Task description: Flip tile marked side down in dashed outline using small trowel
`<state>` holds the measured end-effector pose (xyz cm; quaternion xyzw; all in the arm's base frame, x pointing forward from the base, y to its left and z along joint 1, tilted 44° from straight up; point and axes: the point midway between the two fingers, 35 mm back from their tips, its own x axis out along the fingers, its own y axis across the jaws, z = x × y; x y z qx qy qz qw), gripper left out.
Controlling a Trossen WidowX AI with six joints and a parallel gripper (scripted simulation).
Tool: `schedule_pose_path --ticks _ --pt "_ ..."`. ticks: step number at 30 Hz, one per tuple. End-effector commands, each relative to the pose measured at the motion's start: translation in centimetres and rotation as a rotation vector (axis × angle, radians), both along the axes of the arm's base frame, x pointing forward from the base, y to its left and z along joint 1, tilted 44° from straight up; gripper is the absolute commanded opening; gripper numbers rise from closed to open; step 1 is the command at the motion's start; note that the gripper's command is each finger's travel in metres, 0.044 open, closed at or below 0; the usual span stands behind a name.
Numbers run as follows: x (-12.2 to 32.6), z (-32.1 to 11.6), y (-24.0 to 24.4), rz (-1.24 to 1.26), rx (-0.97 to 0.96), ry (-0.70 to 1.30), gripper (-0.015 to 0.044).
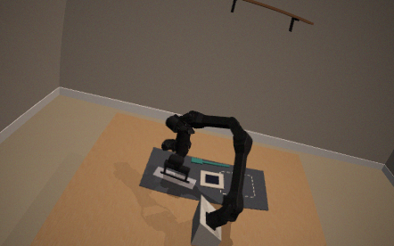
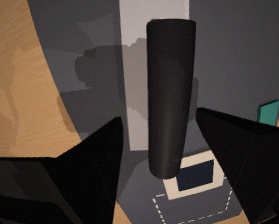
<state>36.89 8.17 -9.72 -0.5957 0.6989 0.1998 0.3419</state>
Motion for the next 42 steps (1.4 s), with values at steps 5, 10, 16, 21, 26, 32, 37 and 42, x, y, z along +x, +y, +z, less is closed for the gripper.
schedule_pose_path --ticks 5,10,16,21,26,32,37,42 --pt "0.35 1.97 1.97 0.011 0.013 -0.016 0.0270" --pt "0.36 1.97 1.97 -0.051 0.009 -0.077 0.0270" --pt "0.39 1.97 1.96 -0.202 -0.001 -0.221 0.0270" --pt "0.41 1.97 1.96 -0.328 -0.009 -0.341 0.0270" --pt "0.43 1.97 1.95 -0.453 -0.017 -0.461 0.0270" --pt "0.45 1.97 1.94 -0.604 -0.027 -0.606 0.0270" --pt "0.47 1.97 1.94 -0.730 -0.035 -0.725 0.0270" --pt "0.48 1.95 1.93 -0.857 -0.044 -0.845 0.0270"
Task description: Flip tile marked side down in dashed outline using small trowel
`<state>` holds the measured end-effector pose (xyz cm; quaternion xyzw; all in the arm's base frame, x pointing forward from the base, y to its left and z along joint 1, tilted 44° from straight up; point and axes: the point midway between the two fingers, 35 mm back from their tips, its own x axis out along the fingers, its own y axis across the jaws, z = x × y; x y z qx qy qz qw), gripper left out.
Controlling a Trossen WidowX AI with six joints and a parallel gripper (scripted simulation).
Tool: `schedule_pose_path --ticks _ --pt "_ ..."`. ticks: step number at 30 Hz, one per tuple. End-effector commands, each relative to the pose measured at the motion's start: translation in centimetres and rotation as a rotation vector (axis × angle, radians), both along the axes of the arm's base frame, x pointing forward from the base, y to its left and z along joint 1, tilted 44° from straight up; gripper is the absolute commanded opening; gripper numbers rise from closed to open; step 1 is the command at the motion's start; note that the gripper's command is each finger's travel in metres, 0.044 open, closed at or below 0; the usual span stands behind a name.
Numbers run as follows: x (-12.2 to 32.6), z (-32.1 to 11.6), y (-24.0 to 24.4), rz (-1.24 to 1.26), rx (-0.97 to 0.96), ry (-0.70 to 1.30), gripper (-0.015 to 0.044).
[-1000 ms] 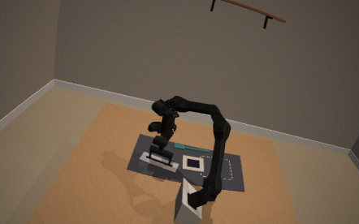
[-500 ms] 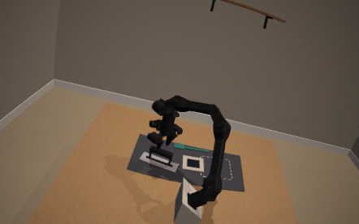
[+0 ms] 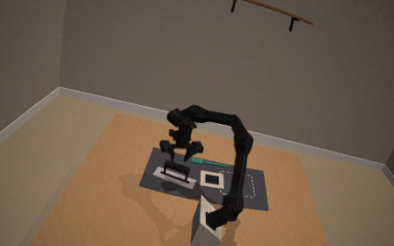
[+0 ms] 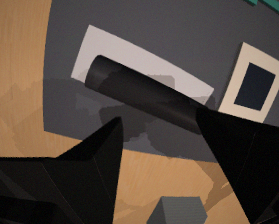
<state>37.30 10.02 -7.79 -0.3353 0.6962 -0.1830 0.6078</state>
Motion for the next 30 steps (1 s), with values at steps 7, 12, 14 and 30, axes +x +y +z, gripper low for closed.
schedule_pose_path --ticks 7,12,14,30 --pt "0.08 0.00 0.06 -0.267 -0.009 -0.252 0.0270" --pt "0.10 0.01 0.06 -0.393 -0.015 -0.372 0.0270" --pt "0.11 0.01 0.06 -0.444 -0.018 -0.420 0.0270" --pt "0.18 0.01 0.03 -0.847 -0.039 -0.803 0.0270"
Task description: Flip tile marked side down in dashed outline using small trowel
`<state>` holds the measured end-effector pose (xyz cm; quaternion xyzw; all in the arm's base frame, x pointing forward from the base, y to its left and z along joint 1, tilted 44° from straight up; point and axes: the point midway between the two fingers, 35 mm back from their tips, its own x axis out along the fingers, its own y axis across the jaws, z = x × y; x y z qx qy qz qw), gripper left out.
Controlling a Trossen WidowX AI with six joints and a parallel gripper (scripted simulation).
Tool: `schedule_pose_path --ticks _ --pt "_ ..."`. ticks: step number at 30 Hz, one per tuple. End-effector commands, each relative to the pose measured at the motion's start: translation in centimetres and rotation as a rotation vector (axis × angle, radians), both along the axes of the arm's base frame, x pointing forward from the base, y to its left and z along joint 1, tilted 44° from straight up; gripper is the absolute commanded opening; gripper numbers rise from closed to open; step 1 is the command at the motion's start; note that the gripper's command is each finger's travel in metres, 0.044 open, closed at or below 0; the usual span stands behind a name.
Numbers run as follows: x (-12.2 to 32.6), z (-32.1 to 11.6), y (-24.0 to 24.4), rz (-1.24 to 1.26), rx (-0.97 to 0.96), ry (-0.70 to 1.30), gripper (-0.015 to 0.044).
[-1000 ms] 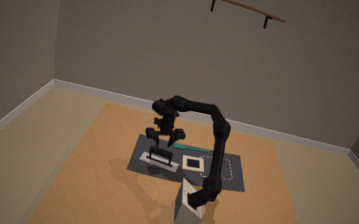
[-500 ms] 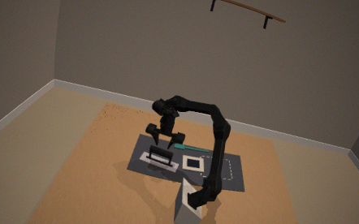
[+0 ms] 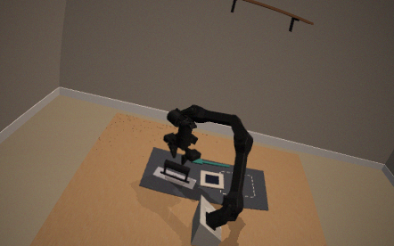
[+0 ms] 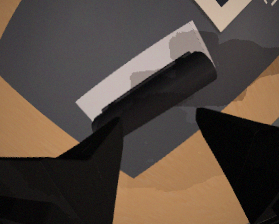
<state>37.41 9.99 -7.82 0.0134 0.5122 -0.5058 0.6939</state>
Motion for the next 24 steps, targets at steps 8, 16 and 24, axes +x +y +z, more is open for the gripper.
schedule_pose_path --ticks 8,16,24 --pt "0.11 0.04 0.06 -0.291 -0.011 -0.276 0.0270" --pt "0.14 0.04 0.05 -0.493 -0.021 -0.467 0.0270" --pt "0.17 0.04 0.04 -0.695 -0.032 -0.658 0.0270"
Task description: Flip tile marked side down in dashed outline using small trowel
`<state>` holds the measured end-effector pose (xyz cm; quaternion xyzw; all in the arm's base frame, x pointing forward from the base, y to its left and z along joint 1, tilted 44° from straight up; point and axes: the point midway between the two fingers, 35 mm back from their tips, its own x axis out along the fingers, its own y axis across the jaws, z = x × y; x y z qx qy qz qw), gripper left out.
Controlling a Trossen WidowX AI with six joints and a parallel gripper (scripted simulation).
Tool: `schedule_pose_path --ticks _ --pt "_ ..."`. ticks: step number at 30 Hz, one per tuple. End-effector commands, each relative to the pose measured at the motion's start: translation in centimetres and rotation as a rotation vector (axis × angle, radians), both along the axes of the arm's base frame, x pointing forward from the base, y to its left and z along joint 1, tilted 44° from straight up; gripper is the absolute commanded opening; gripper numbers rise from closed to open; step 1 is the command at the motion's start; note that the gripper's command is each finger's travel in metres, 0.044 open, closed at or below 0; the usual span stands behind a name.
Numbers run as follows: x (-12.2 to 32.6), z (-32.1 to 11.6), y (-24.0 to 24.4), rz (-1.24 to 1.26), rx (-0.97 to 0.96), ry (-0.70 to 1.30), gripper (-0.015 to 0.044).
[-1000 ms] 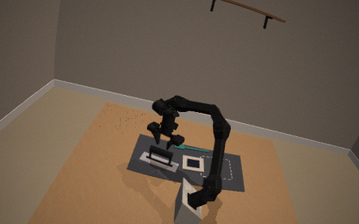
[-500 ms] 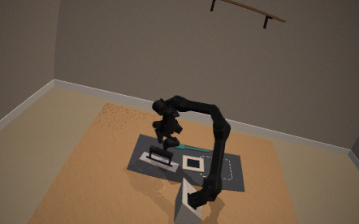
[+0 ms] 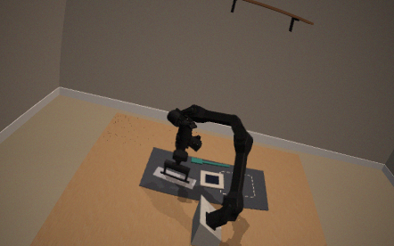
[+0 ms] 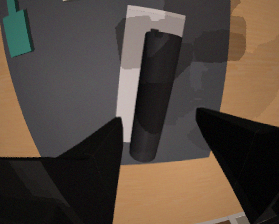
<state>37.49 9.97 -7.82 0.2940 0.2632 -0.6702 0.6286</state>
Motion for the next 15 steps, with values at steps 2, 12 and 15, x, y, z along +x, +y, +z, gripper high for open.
schedule_pose_path --ticks 2,12,15 --pt "0.09 0.04 0.06 -0.140 -0.004 -0.132 0.0270" --pt "0.10 0.02 0.04 -0.177 -0.006 -0.168 0.0270" --pt "0.11 -0.25 -0.21 -0.177 -0.006 -0.168 0.0270"
